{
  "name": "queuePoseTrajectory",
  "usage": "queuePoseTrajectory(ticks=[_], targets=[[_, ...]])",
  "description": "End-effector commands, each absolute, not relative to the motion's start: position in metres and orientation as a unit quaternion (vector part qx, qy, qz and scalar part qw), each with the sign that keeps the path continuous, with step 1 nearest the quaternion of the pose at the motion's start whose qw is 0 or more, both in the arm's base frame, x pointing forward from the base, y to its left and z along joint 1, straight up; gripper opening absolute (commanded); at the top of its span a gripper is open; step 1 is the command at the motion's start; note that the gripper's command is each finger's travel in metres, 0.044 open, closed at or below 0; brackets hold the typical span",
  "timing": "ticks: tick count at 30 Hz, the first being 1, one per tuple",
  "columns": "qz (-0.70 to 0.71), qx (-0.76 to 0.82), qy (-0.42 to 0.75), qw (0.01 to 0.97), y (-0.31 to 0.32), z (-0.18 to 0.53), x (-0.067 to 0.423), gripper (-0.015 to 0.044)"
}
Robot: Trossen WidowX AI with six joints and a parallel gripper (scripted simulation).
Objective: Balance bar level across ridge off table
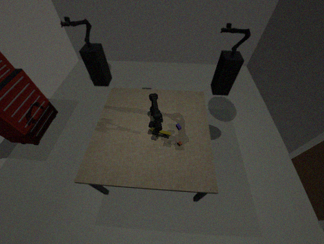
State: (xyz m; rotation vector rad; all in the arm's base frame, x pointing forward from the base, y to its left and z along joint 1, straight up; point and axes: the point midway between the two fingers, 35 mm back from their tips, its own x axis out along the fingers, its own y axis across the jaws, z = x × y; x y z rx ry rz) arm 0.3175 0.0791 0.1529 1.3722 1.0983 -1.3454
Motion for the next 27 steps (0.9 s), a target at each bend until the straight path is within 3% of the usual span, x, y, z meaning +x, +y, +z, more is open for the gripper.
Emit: queuePoseTrajectory(ticks=[1, 27], targets=[[-0.551, 0.568, 0.429, 0.435, 0.091, 0.155, 0.312, 0.0000], [-0.592, 0.609, 0.373, 0.374, 0.143, 0.144, 0.275, 0.0000]])
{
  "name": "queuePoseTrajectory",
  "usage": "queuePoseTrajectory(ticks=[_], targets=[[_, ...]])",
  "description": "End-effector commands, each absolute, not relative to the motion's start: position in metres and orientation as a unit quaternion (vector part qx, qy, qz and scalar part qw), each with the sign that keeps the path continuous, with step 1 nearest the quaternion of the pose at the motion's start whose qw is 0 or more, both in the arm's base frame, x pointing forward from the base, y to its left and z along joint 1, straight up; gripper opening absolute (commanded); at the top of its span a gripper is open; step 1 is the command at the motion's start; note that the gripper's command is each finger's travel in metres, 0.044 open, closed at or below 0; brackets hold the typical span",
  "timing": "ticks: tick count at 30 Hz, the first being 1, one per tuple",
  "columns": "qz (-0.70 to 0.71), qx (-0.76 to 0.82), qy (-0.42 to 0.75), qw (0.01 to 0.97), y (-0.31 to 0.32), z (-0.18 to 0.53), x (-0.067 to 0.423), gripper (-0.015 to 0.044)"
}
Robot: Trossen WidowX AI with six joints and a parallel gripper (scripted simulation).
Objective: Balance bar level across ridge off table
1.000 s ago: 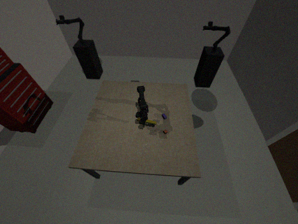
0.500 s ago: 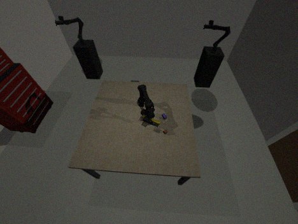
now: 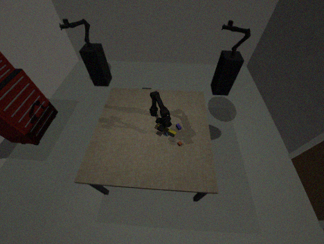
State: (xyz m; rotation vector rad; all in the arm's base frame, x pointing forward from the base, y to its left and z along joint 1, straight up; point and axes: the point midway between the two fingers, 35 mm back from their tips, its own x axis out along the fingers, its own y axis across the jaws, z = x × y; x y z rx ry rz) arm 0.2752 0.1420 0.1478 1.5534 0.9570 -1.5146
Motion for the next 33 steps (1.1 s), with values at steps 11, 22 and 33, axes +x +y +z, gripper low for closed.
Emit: queuePoseTrajectory(ticks=[11, 22, 33], targets=[[-0.592, 0.609, 0.372, 0.373, 0.143, 0.127, 0.275, 0.0000], [-0.593, 0.610, 0.372, 0.373, 0.143, 0.111, 0.274, 0.0000], [-0.593, 0.610, 0.372, 0.373, 0.143, 0.111, 0.274, 0.0000]])
